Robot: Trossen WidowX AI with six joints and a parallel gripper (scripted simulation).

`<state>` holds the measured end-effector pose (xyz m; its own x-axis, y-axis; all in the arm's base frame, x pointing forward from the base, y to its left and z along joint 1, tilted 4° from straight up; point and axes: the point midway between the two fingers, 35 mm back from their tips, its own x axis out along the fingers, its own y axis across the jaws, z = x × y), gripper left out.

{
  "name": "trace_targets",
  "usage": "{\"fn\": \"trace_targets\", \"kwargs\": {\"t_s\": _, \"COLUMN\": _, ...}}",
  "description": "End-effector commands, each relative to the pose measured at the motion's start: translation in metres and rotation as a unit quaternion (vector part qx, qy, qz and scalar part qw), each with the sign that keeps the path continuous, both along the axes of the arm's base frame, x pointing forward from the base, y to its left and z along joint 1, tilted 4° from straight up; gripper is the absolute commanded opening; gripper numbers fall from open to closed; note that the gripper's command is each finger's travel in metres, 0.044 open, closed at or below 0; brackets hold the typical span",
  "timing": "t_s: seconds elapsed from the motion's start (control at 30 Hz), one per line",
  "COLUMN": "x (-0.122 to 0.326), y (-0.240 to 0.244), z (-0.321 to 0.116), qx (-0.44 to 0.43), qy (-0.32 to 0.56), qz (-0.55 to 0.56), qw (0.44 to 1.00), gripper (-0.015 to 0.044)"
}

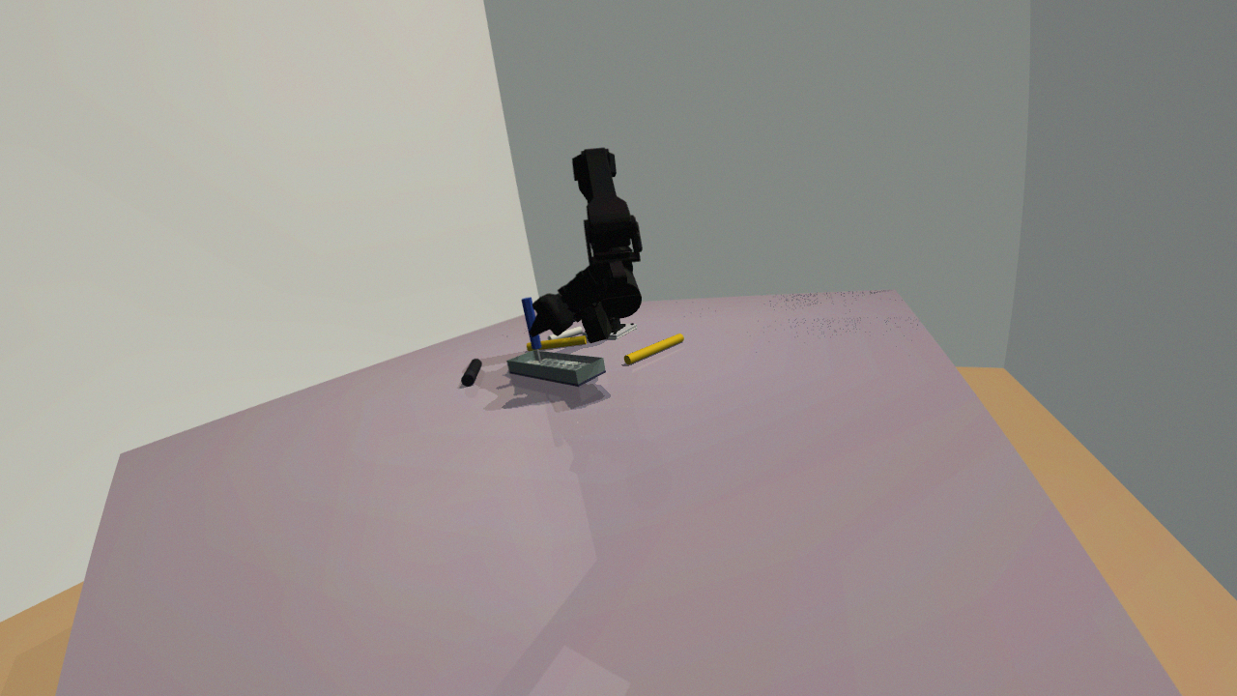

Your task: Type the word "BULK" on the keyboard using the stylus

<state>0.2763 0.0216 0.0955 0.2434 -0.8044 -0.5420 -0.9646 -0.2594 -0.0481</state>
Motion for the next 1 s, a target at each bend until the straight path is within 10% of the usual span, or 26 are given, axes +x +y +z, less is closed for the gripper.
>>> {"fn": "trace_targets", "kwargs": {"t_s": 0.0, "x": -0.001, "y": 0.000, "z": -0.003, "qx": 0.002, "qy": 0.000, "qz": -0.002, "qw": 1.000, "gripper": 0.0081}}
{"fn": "trace_targets", "kwargs": {"t_s": 0.97, "x": 0.000, "y": 0.001, "z": -0.014, "qx": 0.002, "qy": 0.000, "qz": -0.002, "qw": 1.000, "gripper": 0.0081}}
